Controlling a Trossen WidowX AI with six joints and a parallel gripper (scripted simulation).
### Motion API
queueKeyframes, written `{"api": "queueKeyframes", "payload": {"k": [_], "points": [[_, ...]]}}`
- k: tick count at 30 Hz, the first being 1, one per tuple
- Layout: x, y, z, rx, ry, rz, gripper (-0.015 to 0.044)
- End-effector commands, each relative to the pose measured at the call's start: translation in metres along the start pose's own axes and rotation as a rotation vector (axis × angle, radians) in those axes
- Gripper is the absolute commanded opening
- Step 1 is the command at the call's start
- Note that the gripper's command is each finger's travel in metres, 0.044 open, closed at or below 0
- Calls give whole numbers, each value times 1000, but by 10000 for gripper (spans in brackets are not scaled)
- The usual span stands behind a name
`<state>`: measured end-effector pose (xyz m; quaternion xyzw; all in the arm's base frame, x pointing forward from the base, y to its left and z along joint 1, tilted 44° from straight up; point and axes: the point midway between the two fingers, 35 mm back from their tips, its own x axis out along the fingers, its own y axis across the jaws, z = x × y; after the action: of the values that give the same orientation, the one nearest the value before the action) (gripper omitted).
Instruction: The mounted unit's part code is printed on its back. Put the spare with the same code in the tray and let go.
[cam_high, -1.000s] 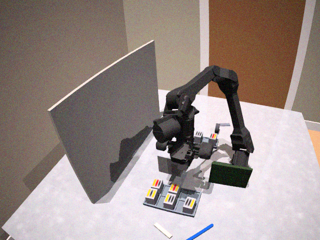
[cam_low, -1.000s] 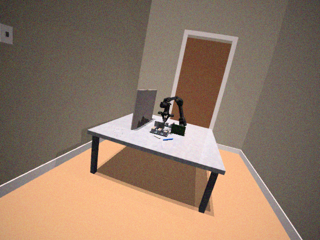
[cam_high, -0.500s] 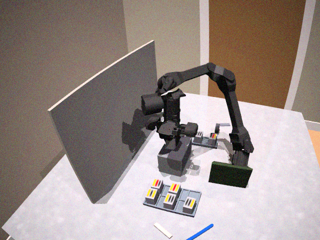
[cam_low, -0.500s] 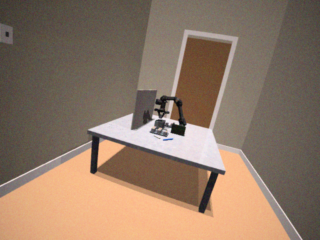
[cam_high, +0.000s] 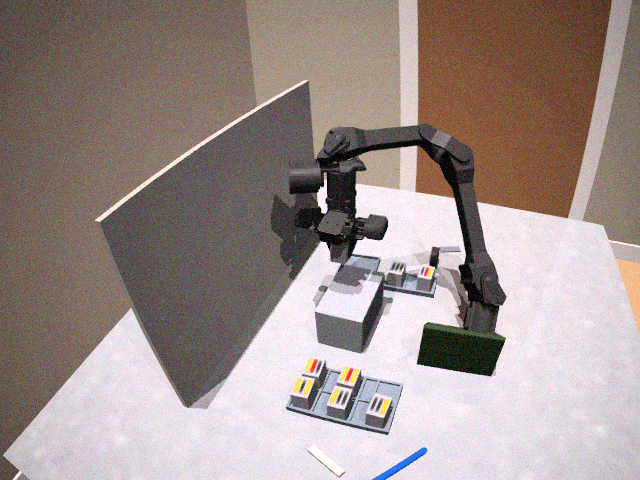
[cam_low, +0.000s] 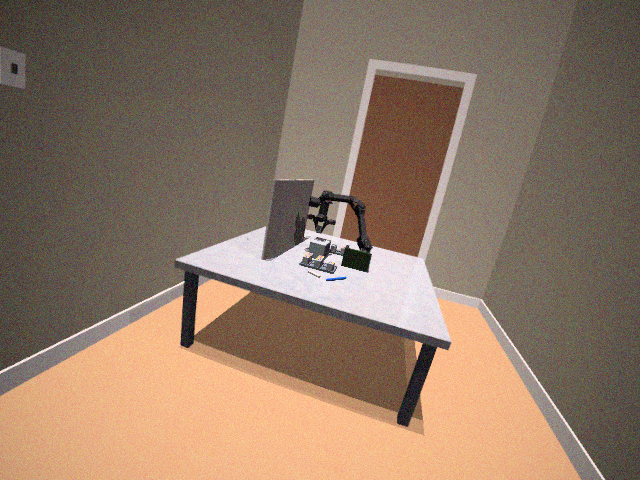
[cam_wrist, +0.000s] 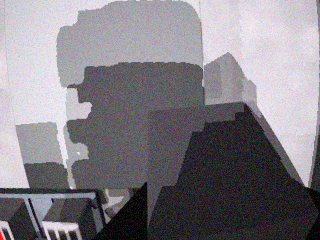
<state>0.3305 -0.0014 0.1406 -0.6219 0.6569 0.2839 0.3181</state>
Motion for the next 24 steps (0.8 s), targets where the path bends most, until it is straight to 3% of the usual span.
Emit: {"api": "queueKeyframes", "payload": {"k": [1, 12, 24], "points": [[-1, -4, -30, -8, 16, -5, 0], [0, 0, -113, -35, 75, 15, 0], [6, -1, -115, -35, 75, 15, 0]]}}
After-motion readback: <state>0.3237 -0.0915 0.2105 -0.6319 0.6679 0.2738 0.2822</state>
